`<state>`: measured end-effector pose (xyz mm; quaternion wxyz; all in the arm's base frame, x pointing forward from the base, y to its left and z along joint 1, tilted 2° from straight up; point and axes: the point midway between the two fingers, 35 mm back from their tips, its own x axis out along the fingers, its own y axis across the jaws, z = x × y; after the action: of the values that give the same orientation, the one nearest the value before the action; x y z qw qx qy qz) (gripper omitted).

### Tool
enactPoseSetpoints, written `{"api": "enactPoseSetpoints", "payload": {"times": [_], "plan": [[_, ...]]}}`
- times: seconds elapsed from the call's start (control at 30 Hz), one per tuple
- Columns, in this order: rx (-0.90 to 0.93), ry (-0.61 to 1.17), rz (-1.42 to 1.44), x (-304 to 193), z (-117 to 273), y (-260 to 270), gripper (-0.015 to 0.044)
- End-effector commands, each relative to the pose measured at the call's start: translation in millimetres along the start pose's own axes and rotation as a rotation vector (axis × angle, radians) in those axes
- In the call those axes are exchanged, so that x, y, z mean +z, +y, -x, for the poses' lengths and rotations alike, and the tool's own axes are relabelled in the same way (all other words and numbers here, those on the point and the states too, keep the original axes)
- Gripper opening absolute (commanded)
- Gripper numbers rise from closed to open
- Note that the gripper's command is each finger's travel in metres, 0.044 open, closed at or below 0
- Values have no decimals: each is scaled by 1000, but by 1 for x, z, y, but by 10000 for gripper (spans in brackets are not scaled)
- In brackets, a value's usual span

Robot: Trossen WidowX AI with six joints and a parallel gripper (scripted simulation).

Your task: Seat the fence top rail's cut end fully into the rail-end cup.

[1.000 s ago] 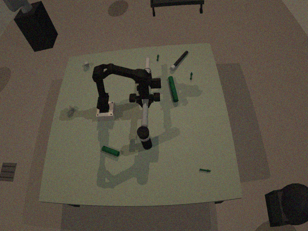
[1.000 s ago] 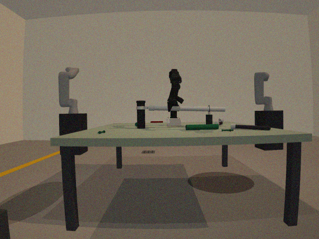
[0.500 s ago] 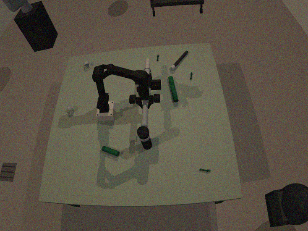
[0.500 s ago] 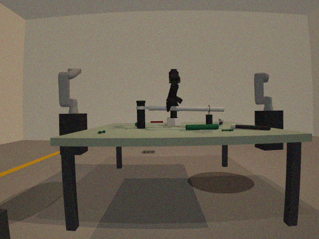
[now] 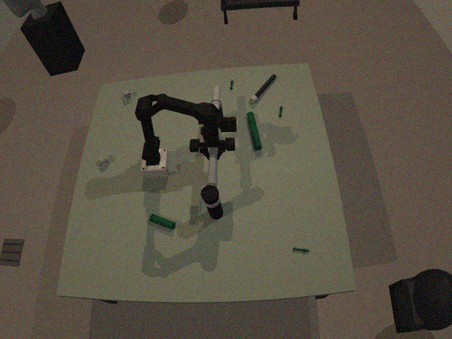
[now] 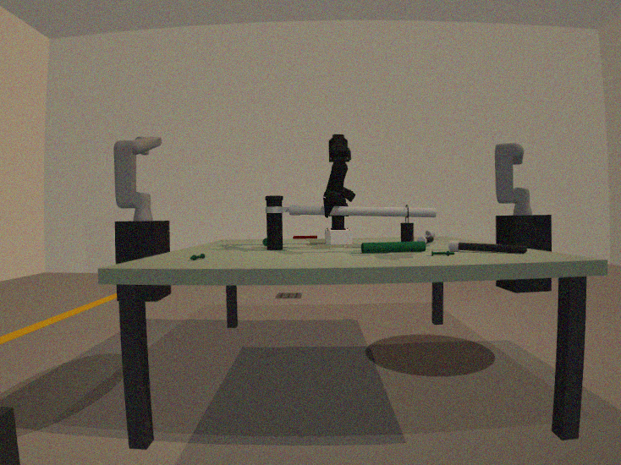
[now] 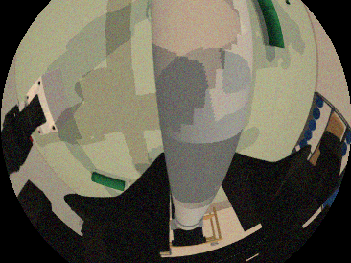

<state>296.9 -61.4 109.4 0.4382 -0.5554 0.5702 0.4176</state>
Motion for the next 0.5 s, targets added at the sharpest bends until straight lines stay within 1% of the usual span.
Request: {"api": "enactPoseSetpoints", "payload": {"times": [0.0, 0.17, 0.33, 0.47], "plan": [[-1, 0, 0, 0, 0, 0, 184], [-1, -1, 0, 3, 5, 0, 315], [-1, -3, 0, 14, 23, -1, 440], [-1, -4, 0, 25, 42, 0, 440]]}}
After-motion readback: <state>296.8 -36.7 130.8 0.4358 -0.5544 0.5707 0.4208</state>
